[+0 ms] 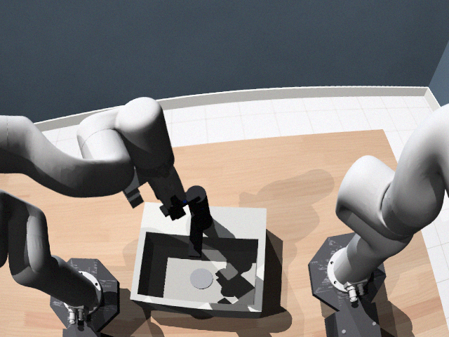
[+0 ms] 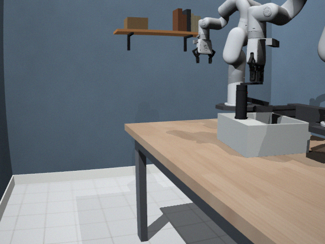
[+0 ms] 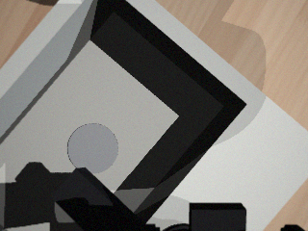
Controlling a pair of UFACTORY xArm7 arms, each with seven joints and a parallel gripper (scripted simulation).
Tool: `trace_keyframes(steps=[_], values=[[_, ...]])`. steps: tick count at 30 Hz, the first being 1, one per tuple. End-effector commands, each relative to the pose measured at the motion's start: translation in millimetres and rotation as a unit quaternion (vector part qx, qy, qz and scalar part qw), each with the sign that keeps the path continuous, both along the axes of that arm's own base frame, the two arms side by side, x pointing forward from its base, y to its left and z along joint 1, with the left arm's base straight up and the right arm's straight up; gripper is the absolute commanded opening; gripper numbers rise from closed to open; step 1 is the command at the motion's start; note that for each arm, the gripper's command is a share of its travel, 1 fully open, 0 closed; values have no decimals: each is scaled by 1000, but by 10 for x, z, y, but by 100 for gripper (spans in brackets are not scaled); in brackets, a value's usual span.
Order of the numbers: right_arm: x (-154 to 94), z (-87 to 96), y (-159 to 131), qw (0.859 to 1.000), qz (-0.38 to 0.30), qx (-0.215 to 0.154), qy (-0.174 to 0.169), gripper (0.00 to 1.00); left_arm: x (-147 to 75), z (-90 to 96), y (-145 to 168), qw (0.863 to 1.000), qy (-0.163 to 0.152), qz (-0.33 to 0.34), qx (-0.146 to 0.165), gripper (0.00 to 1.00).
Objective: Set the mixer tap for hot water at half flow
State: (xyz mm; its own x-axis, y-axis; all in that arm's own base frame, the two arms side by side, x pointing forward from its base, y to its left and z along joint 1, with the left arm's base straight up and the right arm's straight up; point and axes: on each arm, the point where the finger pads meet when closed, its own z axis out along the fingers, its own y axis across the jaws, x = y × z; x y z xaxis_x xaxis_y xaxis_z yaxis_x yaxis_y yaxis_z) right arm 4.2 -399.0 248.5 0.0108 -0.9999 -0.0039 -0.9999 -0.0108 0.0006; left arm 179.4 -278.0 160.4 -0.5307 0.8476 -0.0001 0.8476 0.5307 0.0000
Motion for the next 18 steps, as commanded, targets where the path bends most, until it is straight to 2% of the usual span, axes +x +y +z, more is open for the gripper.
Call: trace_keyframes(steps=[1, 18], values=[[1, 15, -10, 1000, 0, -2, 0, 100, 5, 108, -9, 1000, -1, 0, -1, 64], [1, 15, -10, 1000, 0, -2, 0, 100, 5, 433, -8, 1000, -1, 0, -1, 64]])
